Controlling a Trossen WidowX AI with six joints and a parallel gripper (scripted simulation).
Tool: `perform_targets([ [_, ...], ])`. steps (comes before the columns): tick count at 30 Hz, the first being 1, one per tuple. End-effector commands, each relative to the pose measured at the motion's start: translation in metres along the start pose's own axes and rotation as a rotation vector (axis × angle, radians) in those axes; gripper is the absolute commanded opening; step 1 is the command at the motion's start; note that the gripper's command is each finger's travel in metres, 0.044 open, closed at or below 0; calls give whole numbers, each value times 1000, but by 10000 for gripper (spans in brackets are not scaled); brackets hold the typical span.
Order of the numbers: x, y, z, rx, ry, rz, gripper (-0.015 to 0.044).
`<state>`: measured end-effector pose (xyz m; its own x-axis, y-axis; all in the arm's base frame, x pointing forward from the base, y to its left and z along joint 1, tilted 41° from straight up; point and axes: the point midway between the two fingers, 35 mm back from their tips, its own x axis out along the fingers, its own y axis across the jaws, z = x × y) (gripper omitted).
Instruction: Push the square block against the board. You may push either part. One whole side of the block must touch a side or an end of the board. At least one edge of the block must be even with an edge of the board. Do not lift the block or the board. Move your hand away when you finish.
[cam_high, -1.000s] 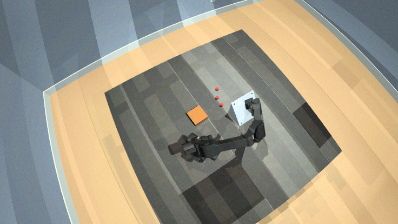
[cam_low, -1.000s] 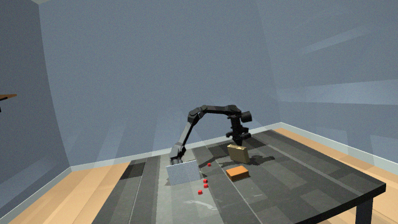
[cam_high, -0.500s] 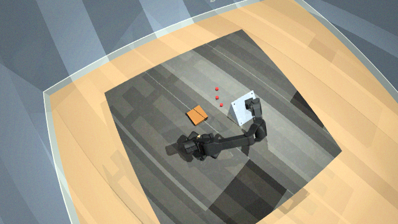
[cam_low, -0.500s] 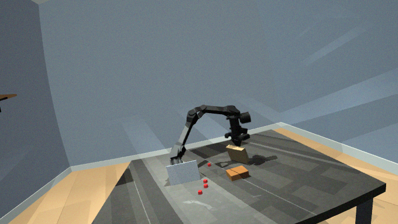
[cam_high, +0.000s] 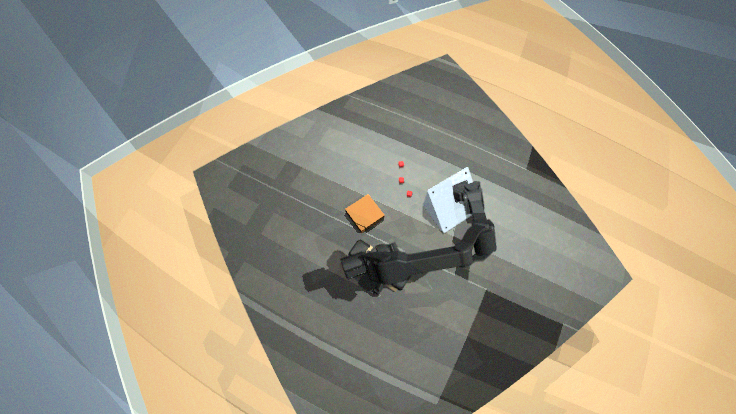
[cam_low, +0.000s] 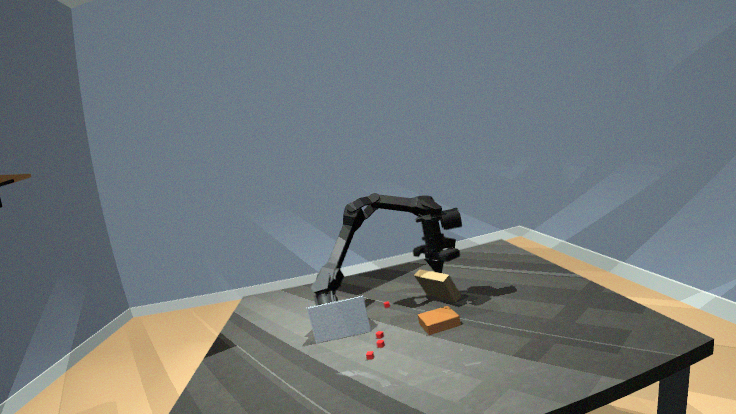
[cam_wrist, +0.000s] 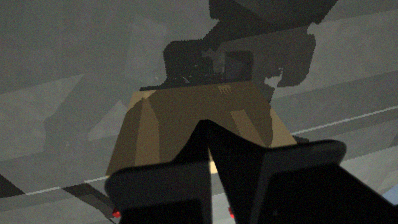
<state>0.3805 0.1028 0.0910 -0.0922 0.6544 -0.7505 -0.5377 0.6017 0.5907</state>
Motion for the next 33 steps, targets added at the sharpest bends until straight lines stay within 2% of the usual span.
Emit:
perform_targets([
  [1,0,0,-4,-3,0,-2,0],
  [33,0,1,37,-5,-2,-2,0],
])
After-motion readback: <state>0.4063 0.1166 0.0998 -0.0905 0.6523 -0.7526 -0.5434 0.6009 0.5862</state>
